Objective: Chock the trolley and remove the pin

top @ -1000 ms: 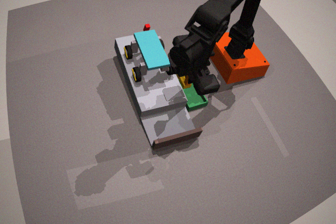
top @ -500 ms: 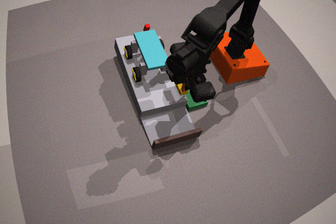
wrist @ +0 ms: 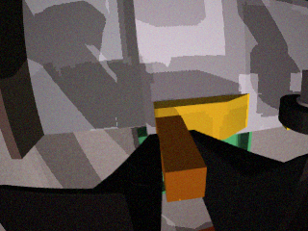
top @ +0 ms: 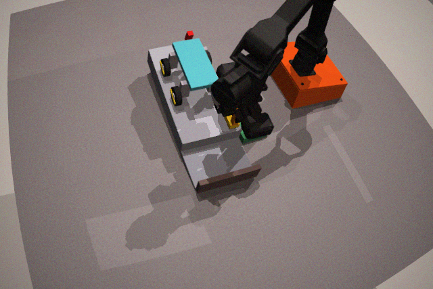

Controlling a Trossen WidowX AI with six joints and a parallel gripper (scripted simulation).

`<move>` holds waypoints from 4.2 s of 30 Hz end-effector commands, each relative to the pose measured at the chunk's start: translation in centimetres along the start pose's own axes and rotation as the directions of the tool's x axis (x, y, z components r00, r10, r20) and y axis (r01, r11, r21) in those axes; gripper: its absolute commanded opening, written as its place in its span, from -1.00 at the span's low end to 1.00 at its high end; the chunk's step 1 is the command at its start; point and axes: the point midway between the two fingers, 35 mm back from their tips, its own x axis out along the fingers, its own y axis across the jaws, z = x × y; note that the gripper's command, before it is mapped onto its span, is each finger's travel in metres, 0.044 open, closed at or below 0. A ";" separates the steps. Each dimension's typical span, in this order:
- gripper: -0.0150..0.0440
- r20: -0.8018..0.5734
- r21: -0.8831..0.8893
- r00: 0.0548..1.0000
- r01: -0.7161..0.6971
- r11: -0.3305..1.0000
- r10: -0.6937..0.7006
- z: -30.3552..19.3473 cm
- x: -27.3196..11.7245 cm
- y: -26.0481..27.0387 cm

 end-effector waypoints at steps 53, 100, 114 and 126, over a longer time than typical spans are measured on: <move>-0.31 0.000 -0.004 1.000 0.001 1.000 -0.001 0.1 -0.2 -2.8; 0.15 0.135 -0.426 0.991 0.063 0.902 -0.006 3.5 -6.7 -7.0; 0.15 0.097 -0.804 0.990 0.140 0.578 -0.104 4.6 -7.3 -14.3; 0.15 0.039 -0.980 0.983 0.073 0.186 -0.178 4.2 -7.8 -20.6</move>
